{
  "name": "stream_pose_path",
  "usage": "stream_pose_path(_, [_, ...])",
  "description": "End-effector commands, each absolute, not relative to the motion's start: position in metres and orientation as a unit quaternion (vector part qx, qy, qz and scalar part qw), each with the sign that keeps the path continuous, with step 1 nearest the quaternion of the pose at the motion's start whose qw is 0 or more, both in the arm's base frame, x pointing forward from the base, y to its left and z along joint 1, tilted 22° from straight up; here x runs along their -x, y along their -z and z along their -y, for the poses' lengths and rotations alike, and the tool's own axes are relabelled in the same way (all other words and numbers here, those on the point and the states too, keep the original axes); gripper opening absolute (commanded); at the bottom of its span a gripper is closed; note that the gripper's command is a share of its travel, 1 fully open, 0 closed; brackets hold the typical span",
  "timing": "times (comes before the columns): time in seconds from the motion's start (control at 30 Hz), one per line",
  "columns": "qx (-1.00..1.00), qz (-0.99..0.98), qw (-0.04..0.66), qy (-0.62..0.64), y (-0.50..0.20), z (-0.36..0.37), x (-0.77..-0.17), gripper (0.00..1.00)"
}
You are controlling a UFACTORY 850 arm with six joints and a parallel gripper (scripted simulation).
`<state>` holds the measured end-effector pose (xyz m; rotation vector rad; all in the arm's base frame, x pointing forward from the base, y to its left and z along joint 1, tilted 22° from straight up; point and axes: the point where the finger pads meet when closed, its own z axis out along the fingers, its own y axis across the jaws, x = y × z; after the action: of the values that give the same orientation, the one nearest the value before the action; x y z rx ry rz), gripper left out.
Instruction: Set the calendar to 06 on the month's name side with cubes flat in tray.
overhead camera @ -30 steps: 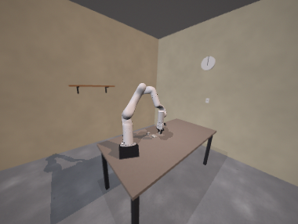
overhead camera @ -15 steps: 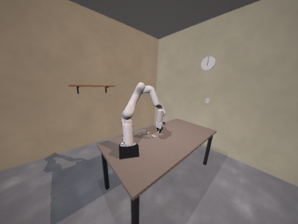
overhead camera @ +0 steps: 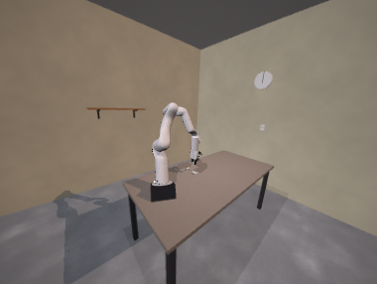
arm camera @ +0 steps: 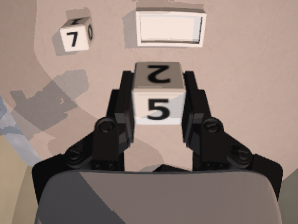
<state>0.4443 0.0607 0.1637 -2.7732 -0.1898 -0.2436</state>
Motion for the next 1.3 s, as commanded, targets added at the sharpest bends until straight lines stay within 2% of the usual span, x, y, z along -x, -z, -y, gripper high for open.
stream_pose_path(0.0, [0.979,0.067,0.174,0.086,-0.165,-0.061,-0.445,0.29])
stream_pose_path(1.27, [0.979,0.067,0.174,0.085,-0.107,-0.083,-0.455,0.29])
